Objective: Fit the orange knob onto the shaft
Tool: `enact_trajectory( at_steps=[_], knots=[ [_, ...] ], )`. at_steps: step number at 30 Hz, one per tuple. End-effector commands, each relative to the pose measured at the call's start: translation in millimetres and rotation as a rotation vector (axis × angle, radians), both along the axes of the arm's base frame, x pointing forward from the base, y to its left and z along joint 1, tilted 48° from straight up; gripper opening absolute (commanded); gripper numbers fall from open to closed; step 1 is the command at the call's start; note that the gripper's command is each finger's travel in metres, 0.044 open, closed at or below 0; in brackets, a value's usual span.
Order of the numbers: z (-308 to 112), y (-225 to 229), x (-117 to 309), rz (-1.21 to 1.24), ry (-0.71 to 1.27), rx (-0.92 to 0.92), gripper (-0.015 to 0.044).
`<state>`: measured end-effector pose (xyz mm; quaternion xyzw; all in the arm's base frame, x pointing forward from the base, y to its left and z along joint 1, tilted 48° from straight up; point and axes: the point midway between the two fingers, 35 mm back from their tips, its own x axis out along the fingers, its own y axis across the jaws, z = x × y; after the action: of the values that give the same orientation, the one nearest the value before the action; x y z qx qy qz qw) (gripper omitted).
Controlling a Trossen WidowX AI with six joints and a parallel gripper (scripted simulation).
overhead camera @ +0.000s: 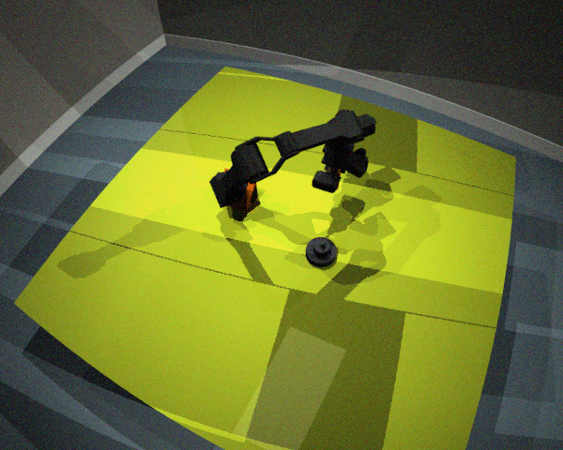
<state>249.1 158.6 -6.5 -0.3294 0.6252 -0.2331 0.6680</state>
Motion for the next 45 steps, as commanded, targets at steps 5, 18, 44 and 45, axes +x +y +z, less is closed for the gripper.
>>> enact_trajectory(
  at_steps=[5, 18, 44, 45],
  knots=[
    [32, 32, -11, 0.000, -0.002, 0.002, 0.0000],
    [44, 28, -6, -0.018, -0.017, 0.011, 0.0000],
    [84, -33, 32, -0.005, -0.010, 0.020, 0.0000],
    [85, -36, 33, -0.004, -0.009, 0.020, 0.0000]
  ],
)
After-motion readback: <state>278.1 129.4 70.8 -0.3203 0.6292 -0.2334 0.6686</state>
